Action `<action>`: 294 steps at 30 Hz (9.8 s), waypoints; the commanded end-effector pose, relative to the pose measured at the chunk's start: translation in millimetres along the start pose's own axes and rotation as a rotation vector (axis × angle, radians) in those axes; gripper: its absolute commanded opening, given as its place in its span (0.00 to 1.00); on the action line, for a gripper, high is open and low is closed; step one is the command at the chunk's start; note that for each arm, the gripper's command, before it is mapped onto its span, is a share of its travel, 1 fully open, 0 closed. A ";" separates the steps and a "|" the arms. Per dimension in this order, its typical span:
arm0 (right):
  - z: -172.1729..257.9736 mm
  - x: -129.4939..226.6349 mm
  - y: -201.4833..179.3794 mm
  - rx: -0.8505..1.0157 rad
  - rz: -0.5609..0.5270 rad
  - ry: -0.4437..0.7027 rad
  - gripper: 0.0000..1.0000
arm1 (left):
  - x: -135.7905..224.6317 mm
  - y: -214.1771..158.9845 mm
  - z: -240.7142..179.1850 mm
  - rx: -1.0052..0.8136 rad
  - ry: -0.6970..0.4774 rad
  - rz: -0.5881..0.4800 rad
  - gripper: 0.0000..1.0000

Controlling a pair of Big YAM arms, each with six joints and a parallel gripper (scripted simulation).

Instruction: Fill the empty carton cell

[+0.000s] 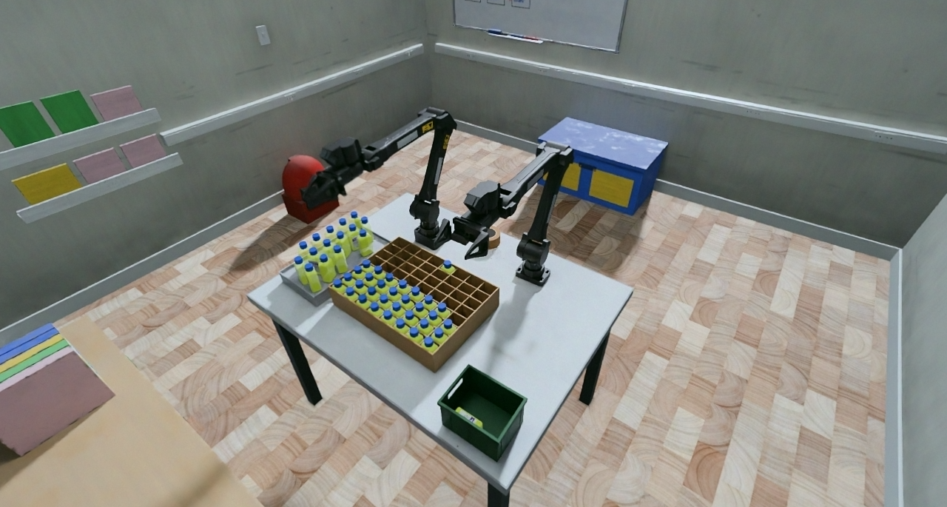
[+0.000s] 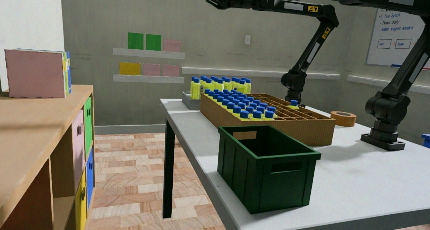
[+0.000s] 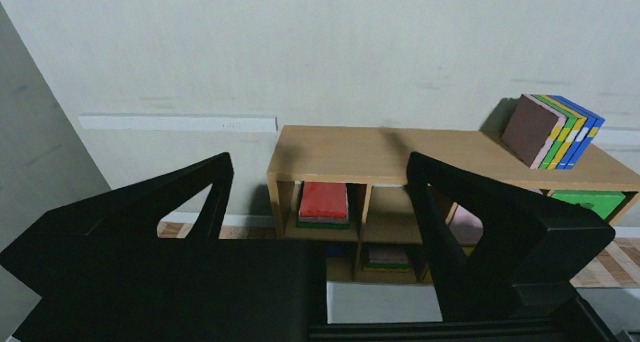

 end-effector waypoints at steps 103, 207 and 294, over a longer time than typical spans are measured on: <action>-34.5 8.2 13.0 0.014 -0.057 -0.080 0.42 | 269.6 -321.9 -186.3 -0.080 0.174 1.128 0.44; -34.5 8.2 13.0 0.014 -0.057 -0.080 0.42 | 239.7 -352.9 -184.0 -0.042 0.164 1.105 0.29; -34.5 8.2 13.0 0.014 -0.057 -0.080 0.42 | 232.1 -222.0 -217.4 0.039 0.121 1.053 0.29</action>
Point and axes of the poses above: on each arm, the point where the finger pads meet when closed, its own x axis back along the fingers, its own z axis across the jaws, y = z × x, the point moved 9 cm from there along x, back along the fingers, and after that the axes turned 12 degrees about x, right-handed, at the moved point
